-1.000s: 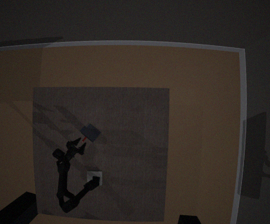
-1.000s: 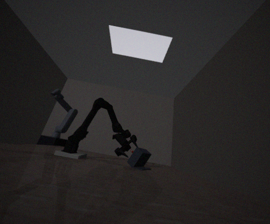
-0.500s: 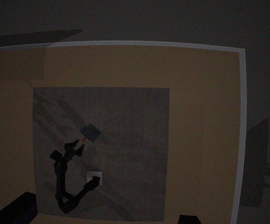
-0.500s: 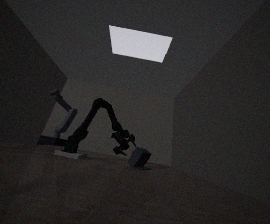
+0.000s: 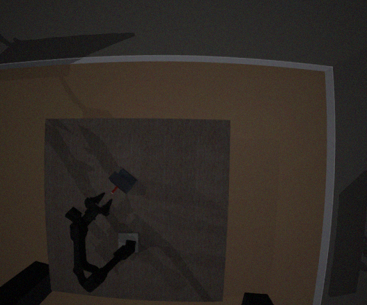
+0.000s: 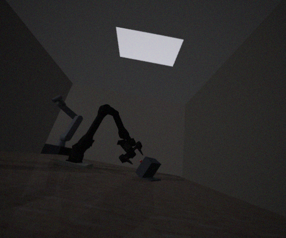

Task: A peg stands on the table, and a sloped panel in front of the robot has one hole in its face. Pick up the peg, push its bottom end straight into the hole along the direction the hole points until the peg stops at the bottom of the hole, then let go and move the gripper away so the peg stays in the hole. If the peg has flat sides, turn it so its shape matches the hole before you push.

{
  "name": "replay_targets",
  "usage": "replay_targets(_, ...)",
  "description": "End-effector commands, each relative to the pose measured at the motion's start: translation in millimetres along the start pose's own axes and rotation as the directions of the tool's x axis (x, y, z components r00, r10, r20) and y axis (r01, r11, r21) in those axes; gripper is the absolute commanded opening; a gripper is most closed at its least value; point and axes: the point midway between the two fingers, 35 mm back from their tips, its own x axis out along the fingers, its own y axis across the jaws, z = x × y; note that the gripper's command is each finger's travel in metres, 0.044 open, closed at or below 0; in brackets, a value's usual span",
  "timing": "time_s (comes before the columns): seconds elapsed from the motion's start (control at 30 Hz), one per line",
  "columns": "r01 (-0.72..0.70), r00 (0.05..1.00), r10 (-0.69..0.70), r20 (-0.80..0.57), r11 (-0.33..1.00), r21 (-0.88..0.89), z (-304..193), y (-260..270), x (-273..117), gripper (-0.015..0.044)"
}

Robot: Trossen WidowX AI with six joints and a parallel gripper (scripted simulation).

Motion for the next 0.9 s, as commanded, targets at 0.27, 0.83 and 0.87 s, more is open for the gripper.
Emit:
replay_targets(0.27, 0.007, 1.000, -0.007, -0.001, 1.000, 0.005, 0.8, -0.3, -16.7, 0.0440)
replay_targets(0.83, 0.014, 1.000, -0.014, -0.002, 1.000, 0.001, 1.0, 1.3, -36.8, 0.0440)
replay_targets(0.87, 0.014, 1.000, -0.014, -0.002, 1.000, 0.001, 0.9, 1.2, -38.0, 0.0440)
